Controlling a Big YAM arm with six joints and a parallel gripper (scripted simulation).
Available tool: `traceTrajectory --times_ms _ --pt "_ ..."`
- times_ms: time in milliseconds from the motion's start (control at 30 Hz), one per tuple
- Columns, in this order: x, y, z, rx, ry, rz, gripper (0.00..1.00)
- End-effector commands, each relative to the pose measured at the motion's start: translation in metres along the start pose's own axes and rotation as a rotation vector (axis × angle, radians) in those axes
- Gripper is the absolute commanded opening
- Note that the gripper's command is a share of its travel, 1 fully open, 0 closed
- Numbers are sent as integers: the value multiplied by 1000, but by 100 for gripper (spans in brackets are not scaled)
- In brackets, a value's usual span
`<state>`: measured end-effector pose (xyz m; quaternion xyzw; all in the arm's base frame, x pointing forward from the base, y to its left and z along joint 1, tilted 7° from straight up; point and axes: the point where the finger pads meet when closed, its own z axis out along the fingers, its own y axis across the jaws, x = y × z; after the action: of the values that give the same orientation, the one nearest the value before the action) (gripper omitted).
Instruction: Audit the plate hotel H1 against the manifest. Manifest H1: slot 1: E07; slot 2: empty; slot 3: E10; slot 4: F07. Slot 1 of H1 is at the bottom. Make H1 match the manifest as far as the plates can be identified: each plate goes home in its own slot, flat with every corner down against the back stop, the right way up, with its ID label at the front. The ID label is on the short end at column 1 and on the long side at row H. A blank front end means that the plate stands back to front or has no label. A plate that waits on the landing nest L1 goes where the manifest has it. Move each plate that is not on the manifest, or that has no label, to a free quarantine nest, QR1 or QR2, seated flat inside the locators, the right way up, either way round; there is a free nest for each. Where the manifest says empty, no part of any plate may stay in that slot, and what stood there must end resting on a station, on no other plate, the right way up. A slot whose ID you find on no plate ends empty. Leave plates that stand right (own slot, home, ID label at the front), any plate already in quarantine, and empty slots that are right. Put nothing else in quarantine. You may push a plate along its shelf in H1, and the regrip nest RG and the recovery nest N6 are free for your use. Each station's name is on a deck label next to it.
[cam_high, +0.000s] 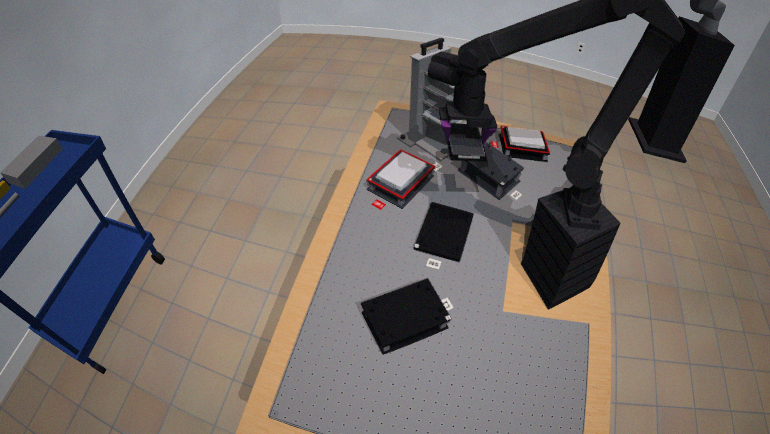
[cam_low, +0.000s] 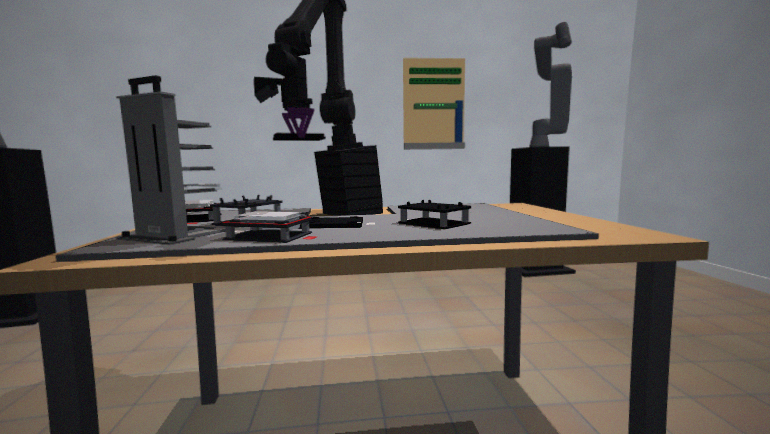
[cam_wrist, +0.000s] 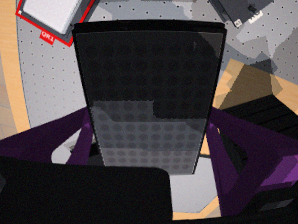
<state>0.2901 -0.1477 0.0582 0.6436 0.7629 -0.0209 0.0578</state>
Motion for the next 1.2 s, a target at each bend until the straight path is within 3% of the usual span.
traceTrajectory --times_ms 0,867,1167 --pt "-26 14 -21 -45 -39 -91 86" --pt "-93 -38 -18 -22 -44 -465 86" --pt "-111 -55 -18 -19 -49 -518 86"
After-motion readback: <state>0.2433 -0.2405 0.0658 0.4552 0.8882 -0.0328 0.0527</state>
